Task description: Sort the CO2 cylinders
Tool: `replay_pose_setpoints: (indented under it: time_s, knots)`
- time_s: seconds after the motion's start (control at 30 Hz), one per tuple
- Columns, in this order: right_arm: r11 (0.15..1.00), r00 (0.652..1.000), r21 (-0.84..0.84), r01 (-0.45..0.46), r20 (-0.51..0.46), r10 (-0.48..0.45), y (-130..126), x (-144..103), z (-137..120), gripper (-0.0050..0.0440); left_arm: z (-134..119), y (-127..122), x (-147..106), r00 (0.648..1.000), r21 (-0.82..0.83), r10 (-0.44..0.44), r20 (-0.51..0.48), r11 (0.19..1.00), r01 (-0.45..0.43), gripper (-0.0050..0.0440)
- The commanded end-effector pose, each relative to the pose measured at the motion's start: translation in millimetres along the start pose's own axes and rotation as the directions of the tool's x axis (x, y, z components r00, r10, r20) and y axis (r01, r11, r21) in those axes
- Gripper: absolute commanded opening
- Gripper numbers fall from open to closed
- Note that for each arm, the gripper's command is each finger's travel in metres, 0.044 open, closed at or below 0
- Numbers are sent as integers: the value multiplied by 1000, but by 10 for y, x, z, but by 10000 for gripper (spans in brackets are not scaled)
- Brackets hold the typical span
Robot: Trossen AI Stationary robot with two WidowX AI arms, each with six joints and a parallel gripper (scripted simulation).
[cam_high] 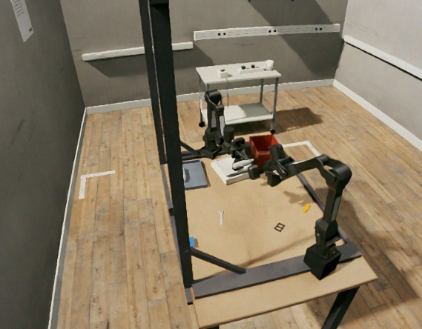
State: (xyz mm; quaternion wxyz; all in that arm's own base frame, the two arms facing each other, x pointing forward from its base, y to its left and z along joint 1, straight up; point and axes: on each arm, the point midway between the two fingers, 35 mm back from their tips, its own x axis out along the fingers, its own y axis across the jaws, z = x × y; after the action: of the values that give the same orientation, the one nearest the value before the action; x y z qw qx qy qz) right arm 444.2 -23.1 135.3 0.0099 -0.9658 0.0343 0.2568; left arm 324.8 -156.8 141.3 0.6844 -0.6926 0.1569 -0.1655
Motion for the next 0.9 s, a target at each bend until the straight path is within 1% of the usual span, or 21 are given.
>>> replay_pose_setpoints:
  time_s: [0.0,0.13,0.2,0.23,0.3,0.83,0.87]
  knots:
    - [1000,1000,1,-5,-28,5,21,56,-151,440,5,-169,37,999,-2,-51,0,999,51,-50]
    - [1000,1000,0,-6,-30,6,24,258,-233,440,5,-169,37,999,-2,-51,0,999,51,-50]
    - [1000,1000,0,-4,-29,4,20,328,-258,440,5,-169,37,999,-2,-51,0,999,51,-50]
    - [1000,1000,0,-4,-29,4,20,369,-275,440,2,-105,22,999,-1,-32,0,999,32,-50]
    - [1000,1000,0,-3,-28,3,19,411,-286,440,2,-105,22,999,-1,-32,0,999,32,-50]
    - [1000,1000,0,-3,-23,3,18,429,-270,440,2,-105,22,999,-1,-32,0,999,32,-50]
    - [1000,1000,1,-3,-30,3,11,396,-288,440,2,-105,22,999,-1,-32,0,999,32,-50]
